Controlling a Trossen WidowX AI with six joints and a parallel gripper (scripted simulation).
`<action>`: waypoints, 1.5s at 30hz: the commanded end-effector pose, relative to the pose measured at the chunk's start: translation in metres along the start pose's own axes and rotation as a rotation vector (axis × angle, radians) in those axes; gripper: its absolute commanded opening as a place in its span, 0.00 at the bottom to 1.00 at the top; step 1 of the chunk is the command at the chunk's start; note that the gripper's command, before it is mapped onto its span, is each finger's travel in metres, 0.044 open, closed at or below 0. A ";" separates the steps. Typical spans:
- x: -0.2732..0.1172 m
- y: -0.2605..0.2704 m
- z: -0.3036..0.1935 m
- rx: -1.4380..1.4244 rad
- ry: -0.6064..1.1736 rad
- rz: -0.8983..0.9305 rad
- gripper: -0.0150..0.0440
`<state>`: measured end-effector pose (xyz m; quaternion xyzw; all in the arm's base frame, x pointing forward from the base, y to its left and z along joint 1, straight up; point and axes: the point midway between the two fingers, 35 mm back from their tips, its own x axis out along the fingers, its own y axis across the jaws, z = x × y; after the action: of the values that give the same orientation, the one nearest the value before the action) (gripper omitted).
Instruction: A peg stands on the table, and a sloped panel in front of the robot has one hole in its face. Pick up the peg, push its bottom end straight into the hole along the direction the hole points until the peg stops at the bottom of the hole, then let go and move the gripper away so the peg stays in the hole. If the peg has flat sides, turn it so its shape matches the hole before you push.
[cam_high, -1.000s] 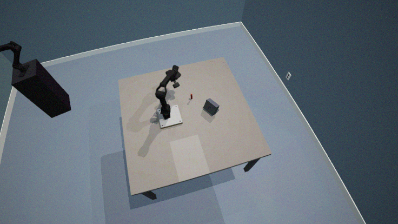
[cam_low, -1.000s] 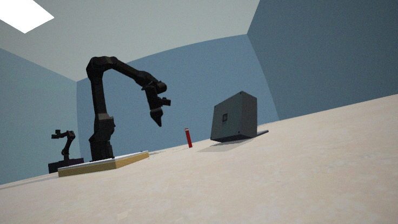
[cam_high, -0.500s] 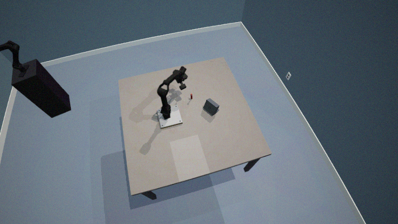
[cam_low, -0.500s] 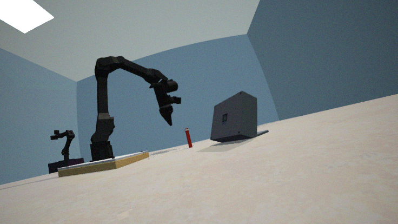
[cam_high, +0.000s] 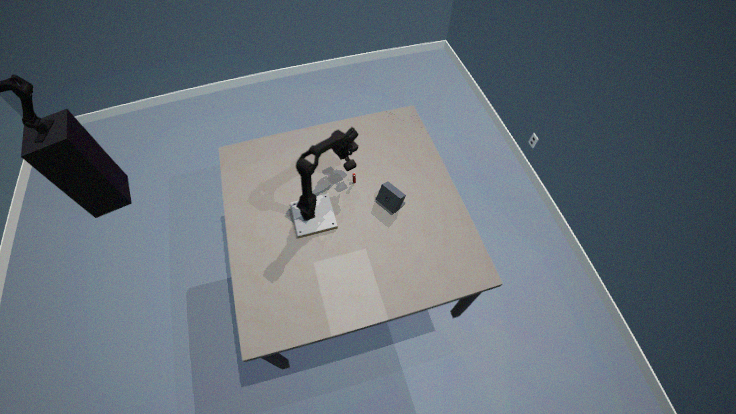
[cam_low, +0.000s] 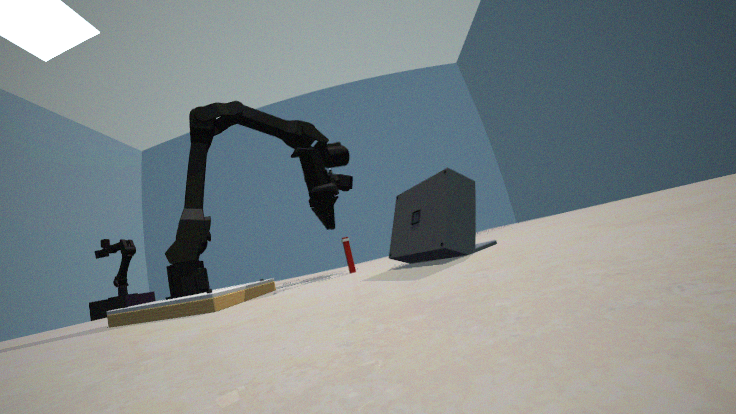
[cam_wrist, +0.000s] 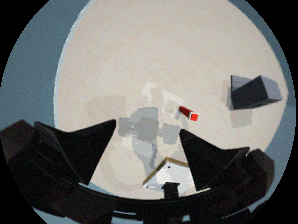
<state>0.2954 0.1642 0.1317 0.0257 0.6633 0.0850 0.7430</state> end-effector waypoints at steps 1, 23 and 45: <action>0.001 -0.021 0.008 -0.017 0.018 -0.047 1.00; 0.014 -0.073 0.020 -0.053 0.090 -0.143 1.00; 0.050 -0.078 0.018 -0.053 0.090 -0.143 1.00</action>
<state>0.3283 0.0982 0.0822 -0.0411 0.6893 0.0509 0.7215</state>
